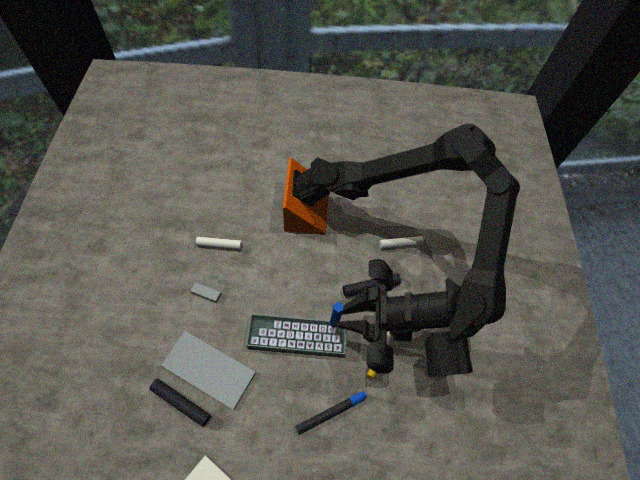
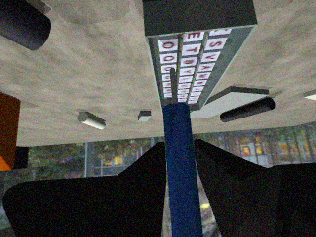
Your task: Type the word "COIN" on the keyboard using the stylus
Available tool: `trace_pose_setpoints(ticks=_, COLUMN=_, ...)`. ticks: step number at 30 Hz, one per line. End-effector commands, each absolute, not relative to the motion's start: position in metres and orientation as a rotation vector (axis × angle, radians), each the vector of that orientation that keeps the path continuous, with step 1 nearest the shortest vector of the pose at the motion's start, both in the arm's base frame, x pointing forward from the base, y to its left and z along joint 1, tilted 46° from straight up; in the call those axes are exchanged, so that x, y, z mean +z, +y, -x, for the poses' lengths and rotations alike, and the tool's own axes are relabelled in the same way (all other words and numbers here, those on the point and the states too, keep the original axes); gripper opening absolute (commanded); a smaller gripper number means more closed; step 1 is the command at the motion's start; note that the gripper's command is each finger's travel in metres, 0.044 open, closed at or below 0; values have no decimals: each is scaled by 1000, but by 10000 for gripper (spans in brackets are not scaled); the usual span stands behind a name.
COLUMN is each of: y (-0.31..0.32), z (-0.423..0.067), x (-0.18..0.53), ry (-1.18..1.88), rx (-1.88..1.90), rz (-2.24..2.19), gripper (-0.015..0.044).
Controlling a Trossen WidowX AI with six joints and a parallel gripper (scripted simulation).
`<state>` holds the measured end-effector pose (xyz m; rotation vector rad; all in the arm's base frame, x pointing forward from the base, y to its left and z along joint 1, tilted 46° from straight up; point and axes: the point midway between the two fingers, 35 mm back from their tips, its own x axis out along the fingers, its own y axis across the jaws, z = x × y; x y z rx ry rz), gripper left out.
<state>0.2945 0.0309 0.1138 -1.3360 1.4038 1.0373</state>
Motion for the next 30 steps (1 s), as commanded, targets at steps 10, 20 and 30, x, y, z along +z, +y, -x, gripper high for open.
trace_pose_setpoints(ticks=10, y=34, z=-294, x=109, ry=1405, rx=1039, rz=1334, gripper=81)
trace_pose_setpoints(ticks=20, y=37, z=-294, x=106, ry=1405, rx=1039, rz=1334, gripper=81)
trace_pose_setpoints(ticks=30, y=40, z=-294, x=104, ry=1405, rx=1039, rz=1334, gripper=81)
